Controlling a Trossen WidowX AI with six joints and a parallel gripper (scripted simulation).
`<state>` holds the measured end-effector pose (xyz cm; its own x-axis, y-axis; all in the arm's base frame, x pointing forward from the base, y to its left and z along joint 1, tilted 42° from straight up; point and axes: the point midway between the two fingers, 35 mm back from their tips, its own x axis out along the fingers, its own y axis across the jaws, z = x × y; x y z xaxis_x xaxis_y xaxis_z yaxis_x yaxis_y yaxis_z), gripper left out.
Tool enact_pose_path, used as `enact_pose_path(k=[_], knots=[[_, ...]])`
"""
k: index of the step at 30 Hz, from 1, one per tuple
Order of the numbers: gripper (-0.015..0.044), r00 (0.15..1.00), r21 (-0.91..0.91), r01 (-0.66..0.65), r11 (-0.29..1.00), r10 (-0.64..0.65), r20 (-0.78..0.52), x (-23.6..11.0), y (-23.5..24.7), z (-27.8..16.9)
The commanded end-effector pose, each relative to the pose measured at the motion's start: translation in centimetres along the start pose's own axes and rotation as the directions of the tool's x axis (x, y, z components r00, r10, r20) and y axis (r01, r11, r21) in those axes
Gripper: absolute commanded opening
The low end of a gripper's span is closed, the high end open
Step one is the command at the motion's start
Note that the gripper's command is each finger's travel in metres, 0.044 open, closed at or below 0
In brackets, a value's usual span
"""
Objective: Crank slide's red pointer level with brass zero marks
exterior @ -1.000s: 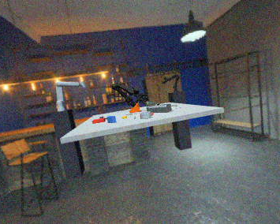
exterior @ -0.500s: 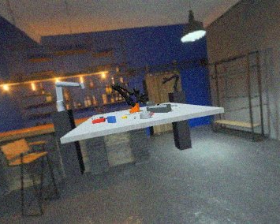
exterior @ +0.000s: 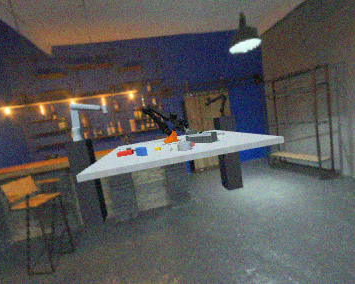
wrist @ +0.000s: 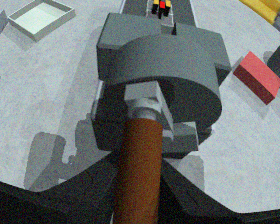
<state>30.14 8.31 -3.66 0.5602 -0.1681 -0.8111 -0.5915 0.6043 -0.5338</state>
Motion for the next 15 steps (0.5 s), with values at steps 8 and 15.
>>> enact_pose_path(k=[8,15], knots=[[0.0,1.0,-0.007,-0.023,1.0,0.023,-0.005,0.44,1.02,-0.45],[0.0,1.0,-0.007,-0.023,1.0,0.023,-0.005,0.63,1.22,-0.62]])
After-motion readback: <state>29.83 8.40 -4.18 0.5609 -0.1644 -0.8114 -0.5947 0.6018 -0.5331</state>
